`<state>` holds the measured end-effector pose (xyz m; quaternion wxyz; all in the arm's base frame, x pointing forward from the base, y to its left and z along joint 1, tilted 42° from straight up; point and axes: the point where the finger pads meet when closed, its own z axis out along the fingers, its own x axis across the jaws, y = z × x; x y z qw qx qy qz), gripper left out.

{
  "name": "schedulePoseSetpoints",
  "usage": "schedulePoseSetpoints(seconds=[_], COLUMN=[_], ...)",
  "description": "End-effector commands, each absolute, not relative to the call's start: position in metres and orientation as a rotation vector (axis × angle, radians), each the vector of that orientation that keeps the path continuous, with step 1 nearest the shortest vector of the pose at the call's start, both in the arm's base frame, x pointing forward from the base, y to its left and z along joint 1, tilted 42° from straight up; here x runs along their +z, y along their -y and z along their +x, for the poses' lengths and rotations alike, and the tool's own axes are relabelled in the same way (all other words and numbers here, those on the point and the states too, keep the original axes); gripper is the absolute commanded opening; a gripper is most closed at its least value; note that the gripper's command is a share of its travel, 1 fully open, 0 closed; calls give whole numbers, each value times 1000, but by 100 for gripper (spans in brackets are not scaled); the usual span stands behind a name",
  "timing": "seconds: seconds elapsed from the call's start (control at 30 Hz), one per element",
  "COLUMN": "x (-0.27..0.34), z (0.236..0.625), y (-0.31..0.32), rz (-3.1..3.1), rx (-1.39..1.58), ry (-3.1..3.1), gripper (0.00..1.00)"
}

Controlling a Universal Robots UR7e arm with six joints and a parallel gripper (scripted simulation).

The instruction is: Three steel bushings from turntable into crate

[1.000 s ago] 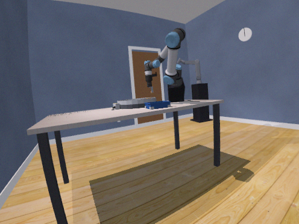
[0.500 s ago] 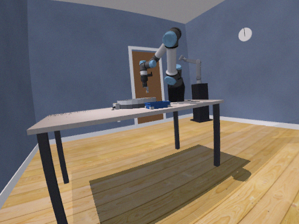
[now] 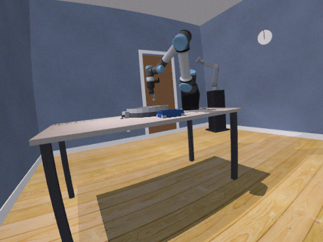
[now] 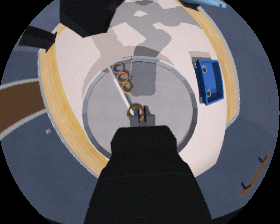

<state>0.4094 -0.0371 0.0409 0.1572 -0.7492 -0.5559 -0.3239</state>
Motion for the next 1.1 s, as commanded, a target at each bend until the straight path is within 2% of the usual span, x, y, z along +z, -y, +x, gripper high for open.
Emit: schedulePoseSetpoints(seconds=[0.0, 0.27, 0.43, 1.07], x=[41, 41, 53, 36], z=[423, 423, 479, 486], y=[41, 41, 56, 42], rz=[-2145, -2145, -2145, -2145], rx=[-922, -922, -922, -922], ry=[1590, 1590, 1590, 1590], gripper=[0, 0, 0, 0])
